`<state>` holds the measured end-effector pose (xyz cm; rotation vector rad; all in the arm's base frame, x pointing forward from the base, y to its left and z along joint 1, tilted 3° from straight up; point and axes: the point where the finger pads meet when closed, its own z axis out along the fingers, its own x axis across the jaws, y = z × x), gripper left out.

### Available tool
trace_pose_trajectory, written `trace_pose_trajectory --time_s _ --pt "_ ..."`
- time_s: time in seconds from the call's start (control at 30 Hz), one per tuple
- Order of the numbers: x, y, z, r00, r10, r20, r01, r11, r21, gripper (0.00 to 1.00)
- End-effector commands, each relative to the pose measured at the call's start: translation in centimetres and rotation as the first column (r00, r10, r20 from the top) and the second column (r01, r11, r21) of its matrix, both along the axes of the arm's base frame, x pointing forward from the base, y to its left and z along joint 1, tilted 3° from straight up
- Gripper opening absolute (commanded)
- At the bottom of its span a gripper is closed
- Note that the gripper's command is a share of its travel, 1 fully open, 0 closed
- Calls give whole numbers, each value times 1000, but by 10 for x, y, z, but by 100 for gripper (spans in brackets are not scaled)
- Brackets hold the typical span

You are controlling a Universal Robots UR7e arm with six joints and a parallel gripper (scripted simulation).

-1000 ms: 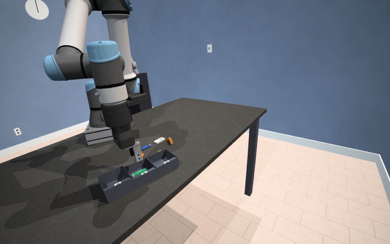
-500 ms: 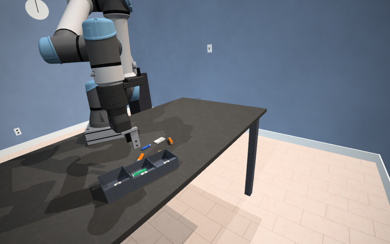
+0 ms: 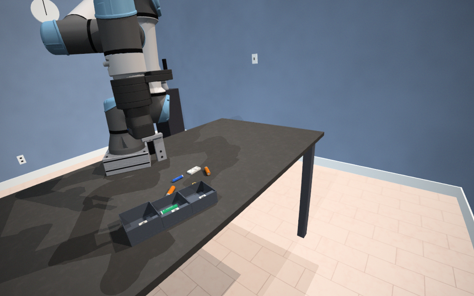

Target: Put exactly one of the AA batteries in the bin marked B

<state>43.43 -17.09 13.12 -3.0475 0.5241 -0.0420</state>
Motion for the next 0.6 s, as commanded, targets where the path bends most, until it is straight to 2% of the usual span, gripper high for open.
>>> trace_pose_trajectory --time_s 0.0,0.07,0.57 --pt "-1 -1 20 1000 0 1 0 1000 0 100" --pt "-1 -2 26 1000 0 1 0 1000 0 100" --pt "-1 -2 26 1000 0 1 0 1000 -1 100"
